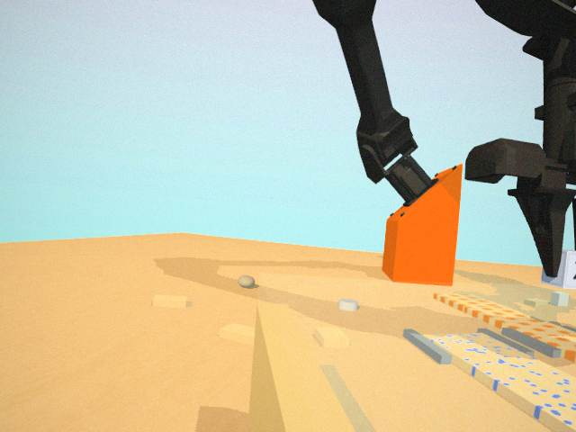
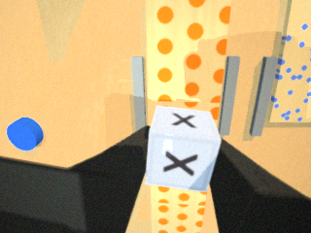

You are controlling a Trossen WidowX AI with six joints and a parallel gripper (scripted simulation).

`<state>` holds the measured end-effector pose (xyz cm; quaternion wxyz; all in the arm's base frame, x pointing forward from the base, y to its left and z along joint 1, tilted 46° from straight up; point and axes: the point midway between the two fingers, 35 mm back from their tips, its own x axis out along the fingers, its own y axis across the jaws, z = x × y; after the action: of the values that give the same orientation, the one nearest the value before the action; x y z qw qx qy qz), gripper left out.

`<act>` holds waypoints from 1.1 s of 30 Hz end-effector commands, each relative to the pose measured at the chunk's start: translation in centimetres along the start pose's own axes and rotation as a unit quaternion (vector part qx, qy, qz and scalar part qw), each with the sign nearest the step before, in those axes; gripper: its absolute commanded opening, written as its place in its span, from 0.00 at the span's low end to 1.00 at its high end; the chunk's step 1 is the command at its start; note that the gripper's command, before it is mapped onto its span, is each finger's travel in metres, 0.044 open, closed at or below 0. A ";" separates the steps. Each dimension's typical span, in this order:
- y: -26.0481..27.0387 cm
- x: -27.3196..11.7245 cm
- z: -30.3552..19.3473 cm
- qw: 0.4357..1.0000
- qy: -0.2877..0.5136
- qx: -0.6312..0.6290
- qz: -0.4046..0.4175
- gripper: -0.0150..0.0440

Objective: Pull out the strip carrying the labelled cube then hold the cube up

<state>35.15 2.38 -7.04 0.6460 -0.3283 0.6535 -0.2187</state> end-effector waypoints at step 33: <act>-0.1 -3.7 -5.3 1.000 0.001 0.000 0.003 0.25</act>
<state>29.81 4.11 -4.06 0.6454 -0.3286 0.6544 -0.2173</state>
